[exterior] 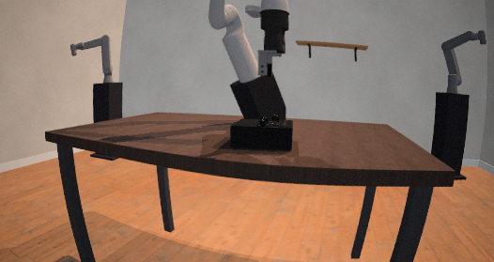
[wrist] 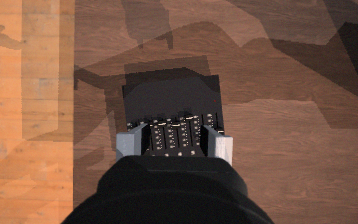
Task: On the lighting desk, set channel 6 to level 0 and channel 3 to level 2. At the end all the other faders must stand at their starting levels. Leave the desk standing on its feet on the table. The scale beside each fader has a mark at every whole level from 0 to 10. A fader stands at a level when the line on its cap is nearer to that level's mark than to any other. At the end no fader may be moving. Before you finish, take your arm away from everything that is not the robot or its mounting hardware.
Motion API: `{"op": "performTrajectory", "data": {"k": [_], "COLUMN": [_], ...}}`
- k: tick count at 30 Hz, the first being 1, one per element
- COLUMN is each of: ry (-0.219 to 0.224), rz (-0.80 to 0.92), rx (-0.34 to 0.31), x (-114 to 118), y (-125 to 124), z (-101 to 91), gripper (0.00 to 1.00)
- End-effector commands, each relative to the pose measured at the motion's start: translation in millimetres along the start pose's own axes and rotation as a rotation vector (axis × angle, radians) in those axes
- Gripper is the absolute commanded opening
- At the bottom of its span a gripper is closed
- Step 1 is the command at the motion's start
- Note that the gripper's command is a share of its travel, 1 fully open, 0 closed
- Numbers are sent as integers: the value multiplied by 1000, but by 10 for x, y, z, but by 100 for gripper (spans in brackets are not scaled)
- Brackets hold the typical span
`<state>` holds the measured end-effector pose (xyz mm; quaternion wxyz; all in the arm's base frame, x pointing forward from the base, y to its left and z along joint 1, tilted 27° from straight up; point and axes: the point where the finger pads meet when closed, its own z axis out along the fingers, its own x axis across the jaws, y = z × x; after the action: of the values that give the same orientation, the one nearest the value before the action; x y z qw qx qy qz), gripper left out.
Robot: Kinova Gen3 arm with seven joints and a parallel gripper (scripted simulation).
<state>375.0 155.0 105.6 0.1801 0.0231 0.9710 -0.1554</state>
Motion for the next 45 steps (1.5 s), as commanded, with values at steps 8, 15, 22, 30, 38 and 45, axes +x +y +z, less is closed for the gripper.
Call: {"op": "performTrajectory", "data": {"k": [8,15,22,30,38,45], "ry": [-6,-4,-2,-2,-2,-2], "rz": [-28,-129,-145,-145,-145,-145], "rx": [-1,-2,-3,-3,-3,-3], "x": [-77,-231,-243,-243,-243,-243], "y": [-31,-184,-210,-210,-210,-210], "z": [155,697,778,778,778,778], "gripper": [100,100,0,0,0,0]}}
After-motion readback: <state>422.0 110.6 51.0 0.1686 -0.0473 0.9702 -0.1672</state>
